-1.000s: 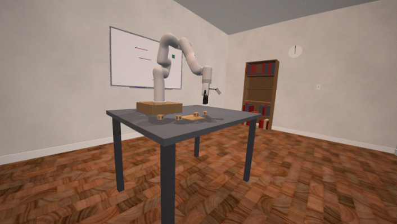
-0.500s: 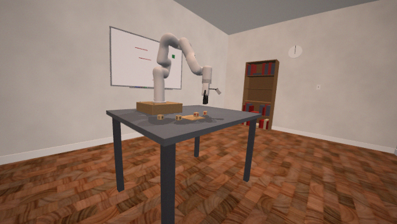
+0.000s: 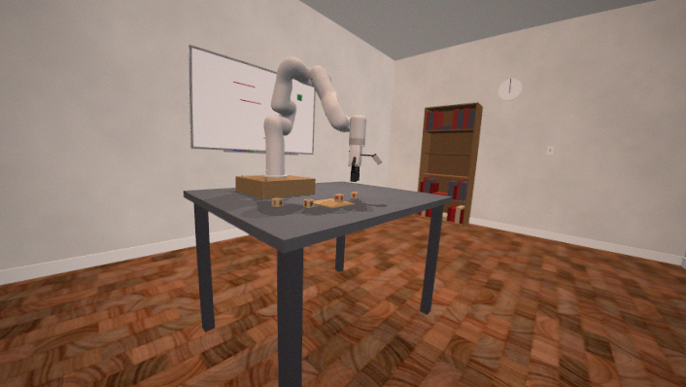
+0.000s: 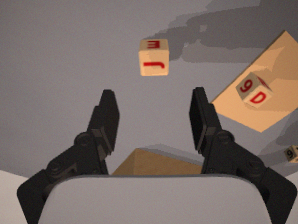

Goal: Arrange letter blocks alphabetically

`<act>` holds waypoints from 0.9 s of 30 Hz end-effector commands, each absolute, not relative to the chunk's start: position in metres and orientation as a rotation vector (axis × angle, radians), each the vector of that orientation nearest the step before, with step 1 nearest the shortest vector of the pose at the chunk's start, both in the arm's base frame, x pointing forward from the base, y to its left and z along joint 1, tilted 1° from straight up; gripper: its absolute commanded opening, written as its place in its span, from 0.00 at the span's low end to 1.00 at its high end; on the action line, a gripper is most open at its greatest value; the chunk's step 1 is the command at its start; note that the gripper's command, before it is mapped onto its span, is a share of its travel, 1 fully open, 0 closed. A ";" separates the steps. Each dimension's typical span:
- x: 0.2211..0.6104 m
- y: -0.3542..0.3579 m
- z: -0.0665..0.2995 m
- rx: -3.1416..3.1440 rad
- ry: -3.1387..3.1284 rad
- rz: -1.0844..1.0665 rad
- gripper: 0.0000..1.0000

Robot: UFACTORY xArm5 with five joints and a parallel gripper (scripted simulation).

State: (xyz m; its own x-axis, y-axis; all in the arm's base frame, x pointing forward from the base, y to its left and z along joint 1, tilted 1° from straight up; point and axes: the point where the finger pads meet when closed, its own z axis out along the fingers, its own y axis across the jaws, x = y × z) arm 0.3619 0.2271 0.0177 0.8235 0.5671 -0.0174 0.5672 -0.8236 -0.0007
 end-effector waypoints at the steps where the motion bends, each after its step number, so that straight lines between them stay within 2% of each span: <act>1: 0.363 0.228 0.015 2.996 0.932 -0.021 0.69; 27: 0.363 0.227 -0.018 2.996 0.932 -0.021 0.69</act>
State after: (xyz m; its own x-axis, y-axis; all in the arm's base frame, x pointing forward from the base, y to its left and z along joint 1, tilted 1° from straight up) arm 0.3618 0.2268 -0.0160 0.8235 0.5671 -0.0171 0.5672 -0.8236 -0.0007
